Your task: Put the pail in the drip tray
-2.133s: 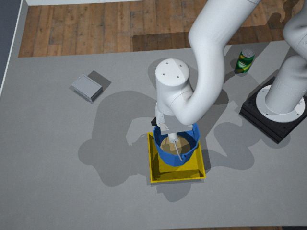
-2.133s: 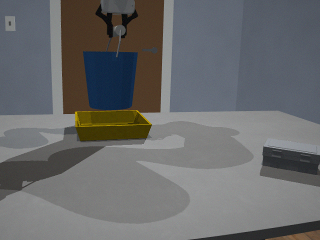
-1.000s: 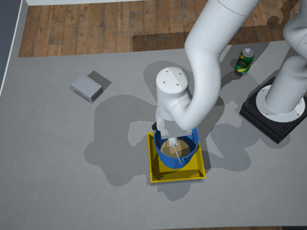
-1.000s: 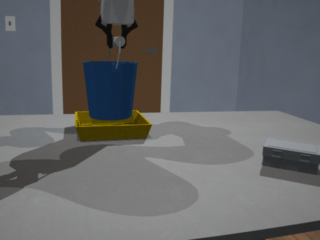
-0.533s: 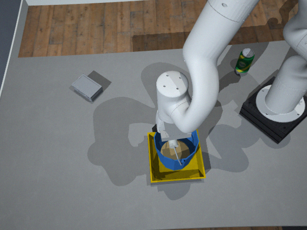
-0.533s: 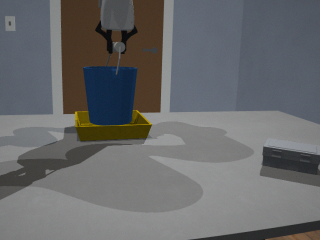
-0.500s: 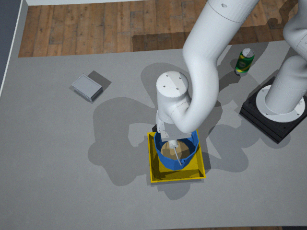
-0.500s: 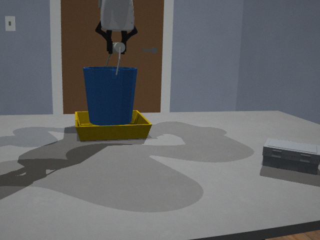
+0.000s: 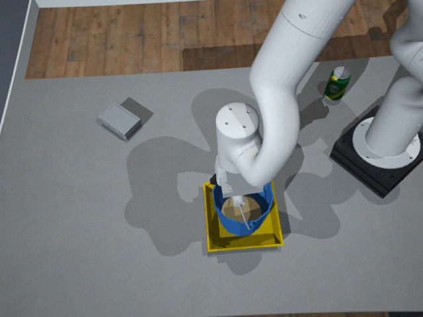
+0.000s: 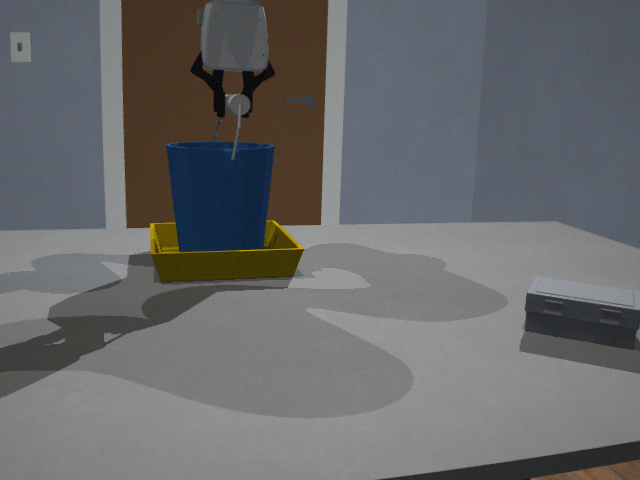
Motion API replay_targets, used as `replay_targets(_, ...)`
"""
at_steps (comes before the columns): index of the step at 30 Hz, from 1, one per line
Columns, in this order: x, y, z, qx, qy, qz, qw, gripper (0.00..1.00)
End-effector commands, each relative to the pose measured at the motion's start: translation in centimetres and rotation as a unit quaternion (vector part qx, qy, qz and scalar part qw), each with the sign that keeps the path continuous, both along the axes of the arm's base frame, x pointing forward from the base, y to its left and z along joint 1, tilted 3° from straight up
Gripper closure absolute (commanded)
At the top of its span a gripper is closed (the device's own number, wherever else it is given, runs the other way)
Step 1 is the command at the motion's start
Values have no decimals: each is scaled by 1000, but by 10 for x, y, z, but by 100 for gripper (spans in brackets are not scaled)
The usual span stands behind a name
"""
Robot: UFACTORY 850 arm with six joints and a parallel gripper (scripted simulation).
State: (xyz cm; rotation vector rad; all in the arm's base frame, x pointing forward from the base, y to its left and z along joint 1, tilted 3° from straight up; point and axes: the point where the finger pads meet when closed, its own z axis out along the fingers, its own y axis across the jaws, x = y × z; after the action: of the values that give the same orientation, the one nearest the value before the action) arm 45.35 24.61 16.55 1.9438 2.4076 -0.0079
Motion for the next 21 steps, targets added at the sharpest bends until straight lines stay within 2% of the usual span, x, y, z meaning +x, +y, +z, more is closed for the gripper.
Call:
replay_targets(1,1,0,-3,0,-1,0,1000,100)
replay_targets(21,1,0,-11,0,-1,0,1000,100)
